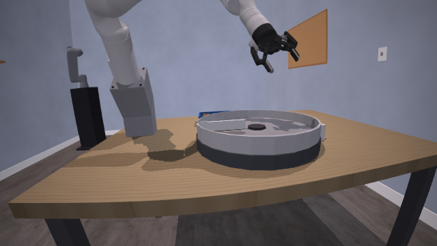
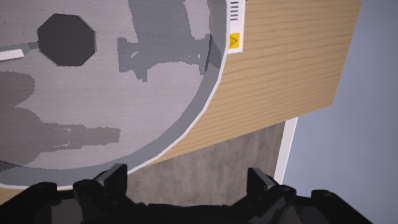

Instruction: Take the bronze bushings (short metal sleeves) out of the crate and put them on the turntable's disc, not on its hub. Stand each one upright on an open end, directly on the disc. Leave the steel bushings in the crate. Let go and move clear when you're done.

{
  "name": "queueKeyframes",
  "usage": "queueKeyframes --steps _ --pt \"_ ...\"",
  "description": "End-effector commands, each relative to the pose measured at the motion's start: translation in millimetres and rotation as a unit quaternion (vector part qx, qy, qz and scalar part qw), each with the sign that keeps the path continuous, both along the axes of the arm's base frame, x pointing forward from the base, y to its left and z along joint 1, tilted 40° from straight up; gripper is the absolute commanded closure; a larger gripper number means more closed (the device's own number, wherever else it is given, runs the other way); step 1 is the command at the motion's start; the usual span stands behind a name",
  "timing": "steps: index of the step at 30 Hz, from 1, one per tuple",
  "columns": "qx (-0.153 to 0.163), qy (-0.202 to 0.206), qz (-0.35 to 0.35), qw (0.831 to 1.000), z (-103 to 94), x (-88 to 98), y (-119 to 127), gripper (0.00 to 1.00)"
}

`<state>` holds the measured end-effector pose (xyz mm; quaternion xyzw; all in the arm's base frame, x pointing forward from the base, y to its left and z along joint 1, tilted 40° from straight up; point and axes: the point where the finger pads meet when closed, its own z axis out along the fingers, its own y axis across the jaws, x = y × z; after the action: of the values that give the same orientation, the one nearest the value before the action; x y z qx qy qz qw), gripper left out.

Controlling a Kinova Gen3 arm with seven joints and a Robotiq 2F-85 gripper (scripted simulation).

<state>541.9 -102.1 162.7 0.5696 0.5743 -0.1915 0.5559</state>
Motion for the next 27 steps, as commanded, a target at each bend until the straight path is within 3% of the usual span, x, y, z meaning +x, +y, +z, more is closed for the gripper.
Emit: queueKeyframes --steps 1,4,6,12,16,20,27 --pt "0.069 -0.021 -0.043 0.997 2.5 -30.8 -17 0.0" --pt "0.123 -0.037 -0.088 0.988 -9.2 -64.5 -28 0.0" --pt "0.123 -0.037 -0.088 0.988 -9.2 -64.5 -28 0.0" --pt "0.241 -0.069 -0.192 0.949 -38.7 -143.9 -32 0.0" --pt "0.289 -0.08 -0.236 0.924 -51.1 -178.1 -26 0.0" --pt "0.309 -0.084 -0.255 0.912 -56.1 -192.9 -23 0.0" --pt "0.312 -0.085 -0.258 0.911 -56.8 -195.0 -22 0.0"
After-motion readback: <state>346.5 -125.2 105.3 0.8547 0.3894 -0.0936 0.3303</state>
